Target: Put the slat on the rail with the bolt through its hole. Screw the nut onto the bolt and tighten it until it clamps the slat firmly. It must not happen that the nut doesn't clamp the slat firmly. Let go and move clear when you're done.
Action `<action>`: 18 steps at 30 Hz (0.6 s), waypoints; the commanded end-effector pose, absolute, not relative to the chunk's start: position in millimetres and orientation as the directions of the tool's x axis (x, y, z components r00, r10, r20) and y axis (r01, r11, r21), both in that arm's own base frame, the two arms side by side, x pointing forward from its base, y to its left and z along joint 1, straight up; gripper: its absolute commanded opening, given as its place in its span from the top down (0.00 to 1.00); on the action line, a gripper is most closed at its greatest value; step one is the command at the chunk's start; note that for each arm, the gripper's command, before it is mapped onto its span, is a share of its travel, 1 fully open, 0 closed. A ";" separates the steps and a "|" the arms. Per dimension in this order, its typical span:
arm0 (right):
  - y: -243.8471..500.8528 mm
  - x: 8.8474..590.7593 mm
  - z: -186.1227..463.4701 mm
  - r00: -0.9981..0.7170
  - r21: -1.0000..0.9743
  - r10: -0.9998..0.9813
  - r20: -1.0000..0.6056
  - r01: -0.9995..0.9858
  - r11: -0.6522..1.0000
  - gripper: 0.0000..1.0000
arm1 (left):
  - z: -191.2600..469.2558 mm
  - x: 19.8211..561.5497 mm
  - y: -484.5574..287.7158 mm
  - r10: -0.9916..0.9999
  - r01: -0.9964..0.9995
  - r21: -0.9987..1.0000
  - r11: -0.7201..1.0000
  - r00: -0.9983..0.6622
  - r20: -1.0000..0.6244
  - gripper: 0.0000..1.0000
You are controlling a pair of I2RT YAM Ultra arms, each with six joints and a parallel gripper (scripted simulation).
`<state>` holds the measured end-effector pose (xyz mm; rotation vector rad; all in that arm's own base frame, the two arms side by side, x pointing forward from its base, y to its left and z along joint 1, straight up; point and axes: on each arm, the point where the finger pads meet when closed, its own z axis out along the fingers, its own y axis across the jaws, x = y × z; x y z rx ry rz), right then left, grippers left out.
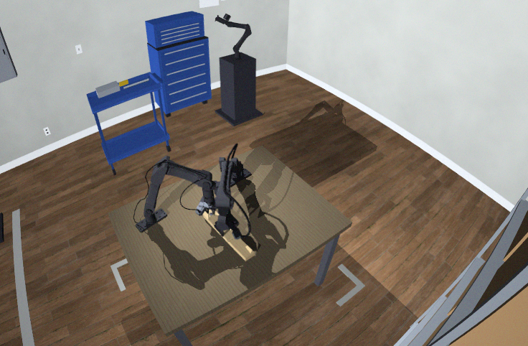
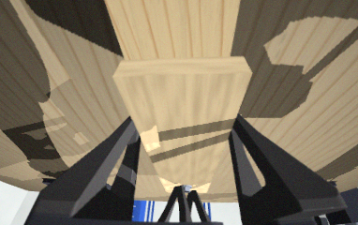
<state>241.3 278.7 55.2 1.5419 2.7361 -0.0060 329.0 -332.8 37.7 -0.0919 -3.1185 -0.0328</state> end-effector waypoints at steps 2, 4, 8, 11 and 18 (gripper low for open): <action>280.1 242.5 59.2 -0.663 0.009 0.749 -0.001 0.749 0.663 0.66 | 43.2 330.4 -334.2 0.059 0.059 0.011 0.998 -0.998 0.011 0.28; 280.1 242.5 59.4 -0.723 0.009 0.691 -0.001 0.691 0.723 0.66 | 43.2 330.4 -334.2 0.059 0.059 0.011 0.998 -0.998 0.011 0.28; 280.1 242.5 60.0 -0.874 0.009 0.486 -0.003 0.486 0.874 0.66 | 43.2 330.4 -334.2 0.059 0.059 0.011 0.998 -0.998 0.011 0.28; 280.1 242.5 60.5 -0.934 0.008 0.358 -0.005 0.358 0.934 0.66 | 43.2 330.4 -334.2 0.059 0.059 0.011 0.998 -0.998 0.011 0.28; 280.1 242.5 61.2 -0.999 0.006 0.037 -0.007 0.037 0.999 0.66 | 43.2 330.4 -334.2 0.059 0.059 0.011 0.998 -0.998 0.011 0.28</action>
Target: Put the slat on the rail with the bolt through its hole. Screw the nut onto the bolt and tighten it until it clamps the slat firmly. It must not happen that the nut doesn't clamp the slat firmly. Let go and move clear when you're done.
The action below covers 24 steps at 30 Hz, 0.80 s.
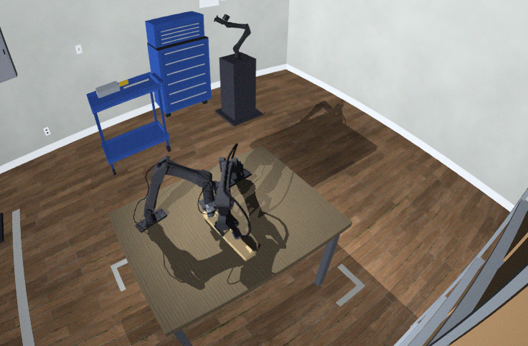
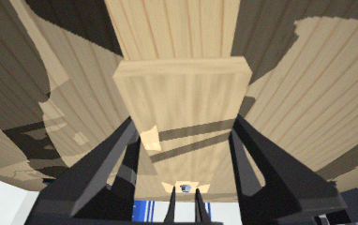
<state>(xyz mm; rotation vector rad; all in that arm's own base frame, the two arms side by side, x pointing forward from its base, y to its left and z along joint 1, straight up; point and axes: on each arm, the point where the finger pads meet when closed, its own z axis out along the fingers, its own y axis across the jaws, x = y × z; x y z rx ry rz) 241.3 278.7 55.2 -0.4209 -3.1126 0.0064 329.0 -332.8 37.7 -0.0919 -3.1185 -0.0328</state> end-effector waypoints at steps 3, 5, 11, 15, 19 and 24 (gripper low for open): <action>280.1 242.5 61.3 -0.997 0.006 -0.081 -0.008 -0.081 0.997 0.66 | 43.2 330.4 -334.2 0.059 0.059 0.011 0.998 -0.998 0.011 0.28; 280.1 242.5 61.6 -0.985 0.005 -0.172 -0.008 -0.172 0.985 0.66 | 43.2 330.4 -334.2 0.059 0.059 0.011 0.998 -0.998 0.011 0.28; 280.1 242.5 62.2 -0.898 0.003 -0.440 -0.010 -0.440 0.898 0.66 | 43.2 330.4 -334.2 0.059 0.059 0.011 0.998 -0.998 0.011 0.28; 280.1 242.5 62.6 -0.800 0.001 -0.600 -0.010 -0.600 0.800 0.66 | 43.2 330.4 -334.2 0.059 0.059 0.011 0.998 -0.998 0.011 0.28; 280.1 242.5 62.7 -0.740 0.000 -0.672 -0.010 -0.672 0.740 0.66 | 43.2 330.4 -334.2 0.059 0.059 0.011 0.998 -0.998 0.011 0.28; 280.0 242.5 63.3 -0.505 -0.003 -0.863 -0.010 -0.863 0.505 0.66 | 43.2 330.4 -334.2 0.059 0.059 0.011 0.998 -0.998 0.011 0.28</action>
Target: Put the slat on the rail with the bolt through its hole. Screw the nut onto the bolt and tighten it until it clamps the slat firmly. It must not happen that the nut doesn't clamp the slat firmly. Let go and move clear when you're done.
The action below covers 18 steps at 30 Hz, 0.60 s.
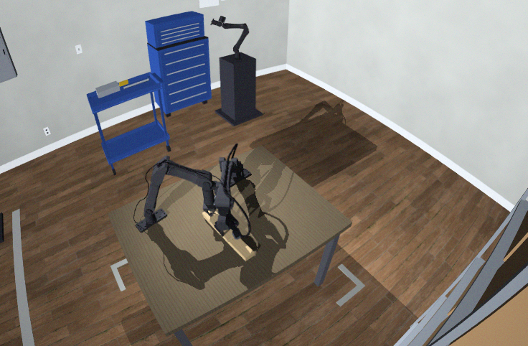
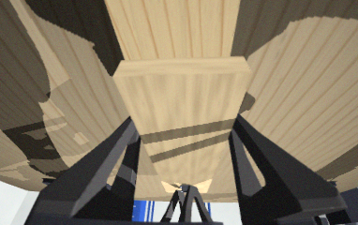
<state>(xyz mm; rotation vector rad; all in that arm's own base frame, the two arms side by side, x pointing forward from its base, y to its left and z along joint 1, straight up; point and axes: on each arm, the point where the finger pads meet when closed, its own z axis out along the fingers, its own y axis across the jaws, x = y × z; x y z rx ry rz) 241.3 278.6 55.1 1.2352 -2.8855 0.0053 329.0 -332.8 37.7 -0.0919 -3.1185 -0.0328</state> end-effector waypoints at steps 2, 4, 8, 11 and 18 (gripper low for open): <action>280.0 242.5 63.5 -0.422 -0.004 -0.907 -0.010 -0.907 0.422 0.66 | 43.2 330.4 -334.2 0.059 0.059 0.011 0.998 -0.998 0.011 0.28; 280.0 242.5 63.7 -0.335 -0.005 -0.942 -0.009 -0.942 0.335 0.66 | 43.2 330.4 -334.2 0.059 0.059 0.011 0.998 -0.998 0.011 0.28; 280.0 242.4 64.0 -0.152 -0.006 -0.988 -0.008 -0.988 0.153 0.66 | 43.2 330.4 -334.2 0.059 0.059 0.011 0.998 -0.998 0.011 0.28; 280.0 242.4 64.2 -0.059 -0.007 -0.998 -0.008 -0.998 0.059 0.66 | 43.2 330.4 -334.2 0.059 0.059 0.011 0.998 -0.998 0.011 0.28; 280.0 242.4 64.8 0.288 -0.010 -0.958 -0.005 -0.958 -0.288 0.66 | 43.2 330.4 -334.2 0.059 0.059 0.011 0.998 -0.998 0.011 0.28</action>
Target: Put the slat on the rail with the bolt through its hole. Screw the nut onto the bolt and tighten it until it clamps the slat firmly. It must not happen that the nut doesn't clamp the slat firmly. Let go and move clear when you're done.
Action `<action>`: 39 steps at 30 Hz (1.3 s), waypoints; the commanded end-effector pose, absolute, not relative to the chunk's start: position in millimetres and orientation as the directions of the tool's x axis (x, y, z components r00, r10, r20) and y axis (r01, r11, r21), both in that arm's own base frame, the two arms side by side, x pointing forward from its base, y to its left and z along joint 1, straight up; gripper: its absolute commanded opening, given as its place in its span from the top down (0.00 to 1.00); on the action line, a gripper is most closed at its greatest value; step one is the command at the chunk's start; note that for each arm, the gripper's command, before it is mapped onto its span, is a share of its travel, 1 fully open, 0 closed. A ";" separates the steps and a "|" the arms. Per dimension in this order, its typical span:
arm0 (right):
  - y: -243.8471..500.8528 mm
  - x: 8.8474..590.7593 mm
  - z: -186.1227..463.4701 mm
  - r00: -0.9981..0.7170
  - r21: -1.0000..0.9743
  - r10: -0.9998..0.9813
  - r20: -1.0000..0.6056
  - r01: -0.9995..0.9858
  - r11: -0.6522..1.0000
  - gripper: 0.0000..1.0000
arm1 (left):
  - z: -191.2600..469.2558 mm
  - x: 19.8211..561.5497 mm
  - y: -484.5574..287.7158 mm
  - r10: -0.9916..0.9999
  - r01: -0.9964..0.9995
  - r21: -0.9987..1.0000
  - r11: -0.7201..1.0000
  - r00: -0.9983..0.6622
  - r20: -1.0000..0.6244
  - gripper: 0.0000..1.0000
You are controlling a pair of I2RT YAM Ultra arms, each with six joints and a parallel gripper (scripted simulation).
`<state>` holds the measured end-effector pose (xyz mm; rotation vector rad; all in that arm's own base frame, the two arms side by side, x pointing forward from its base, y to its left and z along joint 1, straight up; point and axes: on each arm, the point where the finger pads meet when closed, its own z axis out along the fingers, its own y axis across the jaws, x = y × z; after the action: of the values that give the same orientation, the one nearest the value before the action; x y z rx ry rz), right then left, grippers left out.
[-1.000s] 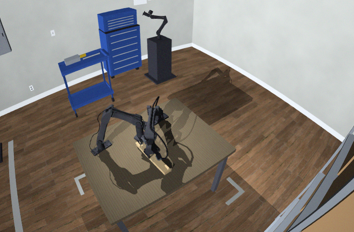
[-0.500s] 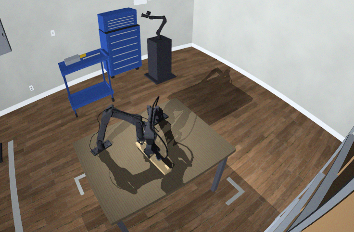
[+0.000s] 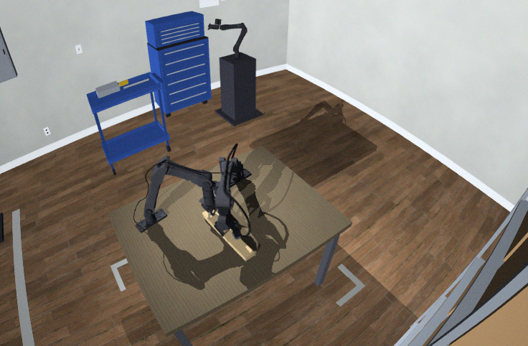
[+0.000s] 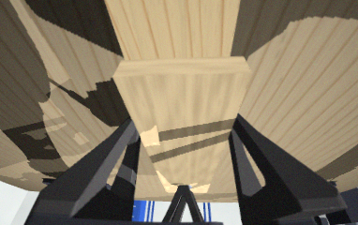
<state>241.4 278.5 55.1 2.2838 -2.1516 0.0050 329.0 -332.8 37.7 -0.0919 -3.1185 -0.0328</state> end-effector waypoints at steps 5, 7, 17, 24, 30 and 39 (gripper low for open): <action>279.9 242.4 64.9 0.503 -0.011 -0.864 -0.004 -0.864 -0.503 0.66 | 43.2 330.4 -334.2 0.059 0.059 0.011 0.998 -0.998 0.011 0.28; 279.9 242.4 64.9 0.509 -0.011 -0.861 -0.004 -0.861 -0.509 0.66 | 43.2 330.4 -334.2 0.059 0.059 0.011 0.998 -0.998 0.011 0.28; 279.9 242.4 64.9 0.509 -0.011 -0.861 -0.004 -0.861 -0.509 0.66 | 43.2 330.4 -334.2 0.059 0.059 0.011 0.998 -0.998 0.011 0.28; 279.9 242.4 64.9 0.509 -0.011 -0.861 -0.004 -0.861 -0.509 0.66 | 43.2 330.4 -334.2 0.059 0.059 0.011 0.998 -0.998 0.011 0.28; 279.9 242.4 64.9 0.509 -0.011 -0.861 -0.004 -0.861 -0.509 0.66 | 43.2 330.4 -334.2 0.059 0.059 0.011 0.998 -0.998 0.011 0.28; 279.9 242.6 62.0 0.507 -0.010 -0.862 -0.002 -0.862 -0.506 0.79 | 43.2 330.4 -334.2 0.059 0.059 0.011 0.998 -0.998 0.011 0.28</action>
<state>241.6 278.4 55.2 2.7200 -1.5626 0.0053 329.0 -332.8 37.7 -0.0919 -3.1185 -0.0328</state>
